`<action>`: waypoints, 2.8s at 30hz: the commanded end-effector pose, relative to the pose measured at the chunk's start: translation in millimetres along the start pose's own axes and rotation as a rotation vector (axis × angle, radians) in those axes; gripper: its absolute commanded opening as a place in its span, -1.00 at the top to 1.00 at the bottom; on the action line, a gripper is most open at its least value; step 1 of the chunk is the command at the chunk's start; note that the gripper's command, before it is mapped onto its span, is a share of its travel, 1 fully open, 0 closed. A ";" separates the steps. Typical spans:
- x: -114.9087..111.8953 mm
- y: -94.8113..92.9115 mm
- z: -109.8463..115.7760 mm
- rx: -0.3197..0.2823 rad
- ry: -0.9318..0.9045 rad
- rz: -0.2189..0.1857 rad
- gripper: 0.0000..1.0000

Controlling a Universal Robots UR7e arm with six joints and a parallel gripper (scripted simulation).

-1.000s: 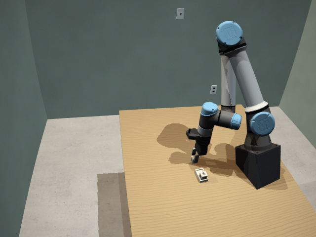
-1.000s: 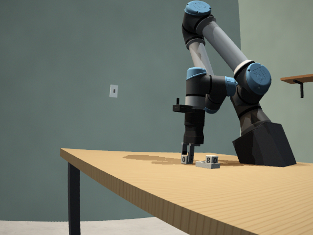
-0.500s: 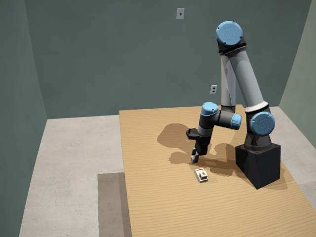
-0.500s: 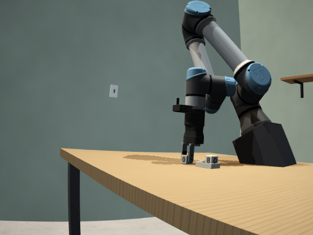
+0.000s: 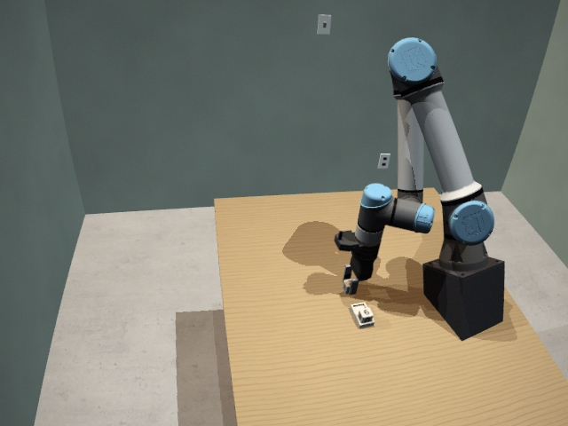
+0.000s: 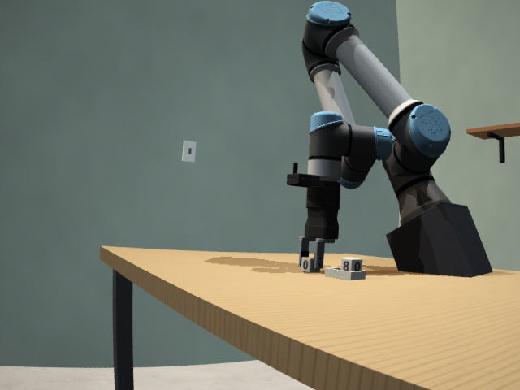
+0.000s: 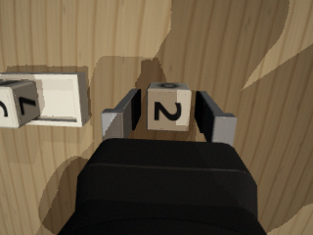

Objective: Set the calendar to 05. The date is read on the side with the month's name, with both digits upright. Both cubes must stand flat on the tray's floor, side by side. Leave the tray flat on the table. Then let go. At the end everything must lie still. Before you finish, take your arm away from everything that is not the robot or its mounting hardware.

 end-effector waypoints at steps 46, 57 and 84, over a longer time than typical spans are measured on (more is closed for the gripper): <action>0.1 47.7 -0.1 0.001 0.000 0.000 -0.80; 0.1 73.1 -0.1 0.001 0.000 0.000 -0.80; 0.0 90.2 -0.1 0.001 0.000 0.000 -1.00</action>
Point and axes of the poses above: the point where the finger pads meet when closed, its own y axis back along the fingers, its own x axis across the jaws, z = x × y, the point moved 6 cm from there along y, back along the fingers, and after that the axes turned 8 degrees about y, right-handed, at the moved point
